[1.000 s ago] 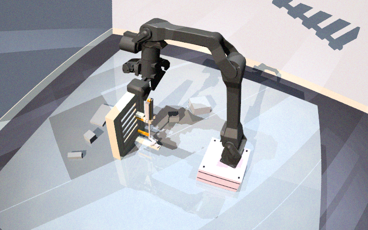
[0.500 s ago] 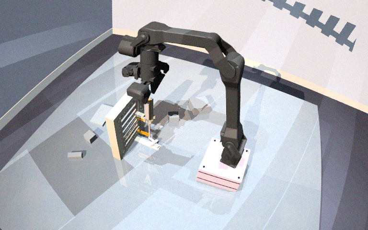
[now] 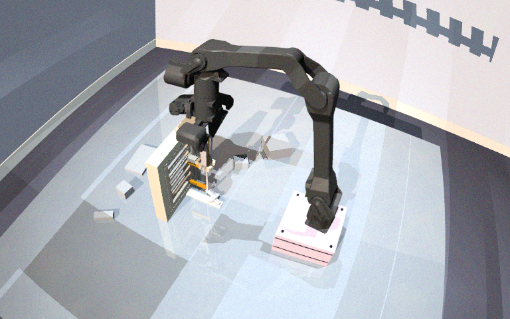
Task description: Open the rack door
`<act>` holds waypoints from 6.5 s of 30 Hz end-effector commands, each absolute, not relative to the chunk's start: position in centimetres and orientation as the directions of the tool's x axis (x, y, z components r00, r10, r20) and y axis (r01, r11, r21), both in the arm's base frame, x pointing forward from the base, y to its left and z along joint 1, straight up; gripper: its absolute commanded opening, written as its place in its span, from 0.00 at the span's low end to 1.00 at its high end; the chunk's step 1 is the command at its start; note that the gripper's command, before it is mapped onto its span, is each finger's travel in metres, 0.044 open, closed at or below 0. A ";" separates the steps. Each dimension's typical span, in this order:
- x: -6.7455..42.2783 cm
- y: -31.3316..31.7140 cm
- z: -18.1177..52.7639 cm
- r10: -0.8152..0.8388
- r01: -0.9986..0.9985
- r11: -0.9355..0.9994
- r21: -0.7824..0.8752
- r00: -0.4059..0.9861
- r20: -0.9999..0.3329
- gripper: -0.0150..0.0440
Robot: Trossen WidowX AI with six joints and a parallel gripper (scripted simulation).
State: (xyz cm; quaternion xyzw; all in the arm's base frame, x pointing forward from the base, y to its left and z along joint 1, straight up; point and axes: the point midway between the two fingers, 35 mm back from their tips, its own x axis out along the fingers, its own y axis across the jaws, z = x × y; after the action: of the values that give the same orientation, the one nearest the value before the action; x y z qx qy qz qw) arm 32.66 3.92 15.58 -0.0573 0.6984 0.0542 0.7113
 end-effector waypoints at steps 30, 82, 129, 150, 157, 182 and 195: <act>32.5 4.0 12.5 0.001 -0.162 0.987 -0.002 0.019 -1.000 0.35; 32.5 4.0 12.5 0.001 0.982 -0.185 0.018 0.018 -1.000 0.27; 32.5 4.0 12.5 0.001 0.385 0.923 0.008 0.019 -1.000 0.73; 32.5 4.0 12.5 0.002 -0.601 0.799 -0.010 0.019 -1.000 0.73; 32.5 4.0 12.5 0.002 -0.837 0.547 -0.015 0.019 -1.000 0.73; 32.5 4.0 12.5 0.001 -0.944 -0.331 -0.018 0.018 -1.000 0.73; 32.5 4.0 12.5 0.001 -0.944 -0.331 -0.018 0.018 -1.000 0.35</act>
State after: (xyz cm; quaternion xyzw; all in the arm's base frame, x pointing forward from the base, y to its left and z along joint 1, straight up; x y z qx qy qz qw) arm 32.46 3.97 12.53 -0.5815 0.4057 0.5713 0.4134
